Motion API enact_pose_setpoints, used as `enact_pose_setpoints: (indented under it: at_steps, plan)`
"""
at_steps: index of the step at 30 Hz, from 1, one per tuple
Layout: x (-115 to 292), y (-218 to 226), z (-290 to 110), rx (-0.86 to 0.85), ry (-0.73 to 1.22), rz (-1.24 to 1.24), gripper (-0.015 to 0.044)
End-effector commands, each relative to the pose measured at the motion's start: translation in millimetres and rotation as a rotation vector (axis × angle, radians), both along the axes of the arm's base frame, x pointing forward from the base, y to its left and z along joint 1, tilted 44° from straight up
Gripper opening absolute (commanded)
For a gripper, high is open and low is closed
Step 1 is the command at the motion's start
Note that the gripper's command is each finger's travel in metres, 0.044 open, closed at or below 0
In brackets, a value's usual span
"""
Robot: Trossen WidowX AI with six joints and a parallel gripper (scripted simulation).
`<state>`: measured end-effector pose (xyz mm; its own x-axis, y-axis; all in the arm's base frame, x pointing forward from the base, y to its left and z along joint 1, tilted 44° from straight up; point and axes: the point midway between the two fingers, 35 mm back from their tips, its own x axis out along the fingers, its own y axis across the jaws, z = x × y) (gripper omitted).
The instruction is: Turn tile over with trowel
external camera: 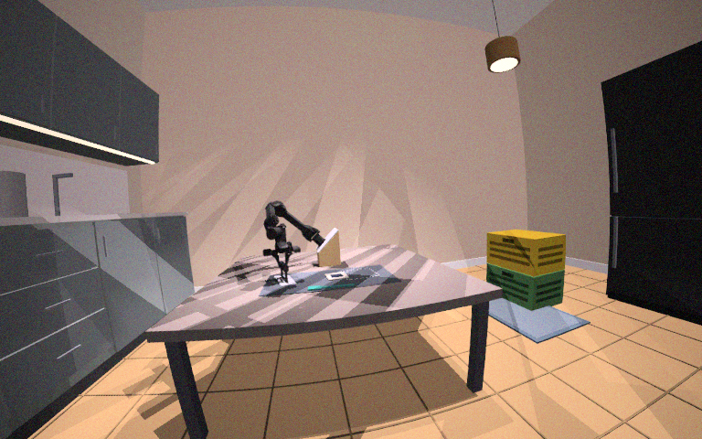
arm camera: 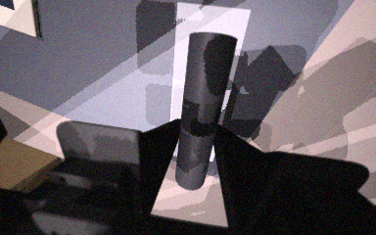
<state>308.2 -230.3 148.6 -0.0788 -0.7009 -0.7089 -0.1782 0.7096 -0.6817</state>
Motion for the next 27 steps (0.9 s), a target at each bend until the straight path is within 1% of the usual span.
enact_pose_setpoints:
  at_steps: [1,27]
  plan:
    - [0.1,0.6,-1.5,0.001,-0.048,-0.048,0.0130]
    - [0.1,0.6,-1.4,-0.059,-0.581,-0.590,0.0130]
